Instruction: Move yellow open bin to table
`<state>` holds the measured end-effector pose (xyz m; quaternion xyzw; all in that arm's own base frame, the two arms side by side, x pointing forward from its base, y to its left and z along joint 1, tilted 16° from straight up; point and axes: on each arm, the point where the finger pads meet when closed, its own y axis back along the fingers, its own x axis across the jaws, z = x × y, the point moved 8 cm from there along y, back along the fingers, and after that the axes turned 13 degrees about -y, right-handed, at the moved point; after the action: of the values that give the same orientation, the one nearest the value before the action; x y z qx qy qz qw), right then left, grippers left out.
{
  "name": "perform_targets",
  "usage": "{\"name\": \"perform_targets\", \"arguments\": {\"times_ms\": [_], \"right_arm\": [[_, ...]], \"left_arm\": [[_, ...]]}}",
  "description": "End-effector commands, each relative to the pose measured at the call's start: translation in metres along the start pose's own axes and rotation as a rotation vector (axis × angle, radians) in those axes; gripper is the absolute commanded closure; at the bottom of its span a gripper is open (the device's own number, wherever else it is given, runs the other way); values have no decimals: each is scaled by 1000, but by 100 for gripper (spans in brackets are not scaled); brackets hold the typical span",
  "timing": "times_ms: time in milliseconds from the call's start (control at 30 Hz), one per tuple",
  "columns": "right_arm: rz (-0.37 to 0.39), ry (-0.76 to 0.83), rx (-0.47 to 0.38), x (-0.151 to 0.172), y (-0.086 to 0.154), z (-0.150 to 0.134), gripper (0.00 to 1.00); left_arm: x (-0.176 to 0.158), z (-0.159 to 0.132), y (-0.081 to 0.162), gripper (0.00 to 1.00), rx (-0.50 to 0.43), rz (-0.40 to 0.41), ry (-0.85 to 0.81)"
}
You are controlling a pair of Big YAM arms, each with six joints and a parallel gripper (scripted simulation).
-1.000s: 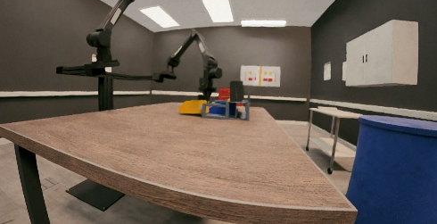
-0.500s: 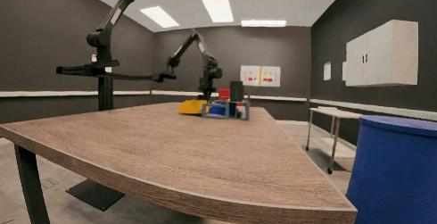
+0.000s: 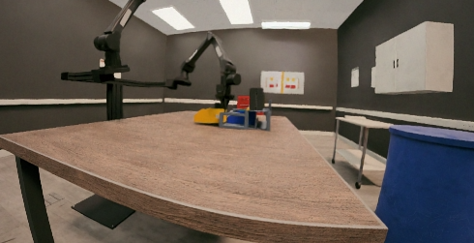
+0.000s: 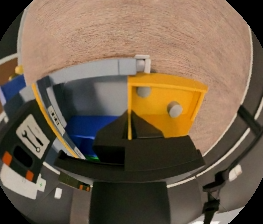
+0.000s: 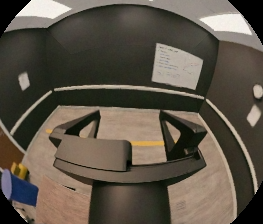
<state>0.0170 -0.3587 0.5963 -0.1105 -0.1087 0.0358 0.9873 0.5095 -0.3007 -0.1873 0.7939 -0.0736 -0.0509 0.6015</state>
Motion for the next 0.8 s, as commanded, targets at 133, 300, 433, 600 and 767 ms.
{"name": "perform_targets", "arguments": {"times_ms": [133, 300, 433, 600, 767], "right_arm": [[3, -11, -42, 0, 7, 11, 0], [3, -11, -42, 0, 7, 11, 0], [3, -11, -42, 0, 7, 11, 0], [3, -11, -42, 0, 7, 11, 0], [3, -11, -42, 0, 7, 11, 0]], "left_arm": [[23, 3, 30, 100, -30, 53, 8], [24, 4, 32, 100, -31, 56, 9], [24, 4, 32, 100, -32, 58, 9], [25, 5, 33, 100, -33, 59, 9], [26, 5, 34, 100, -34, 61, 9]]}}
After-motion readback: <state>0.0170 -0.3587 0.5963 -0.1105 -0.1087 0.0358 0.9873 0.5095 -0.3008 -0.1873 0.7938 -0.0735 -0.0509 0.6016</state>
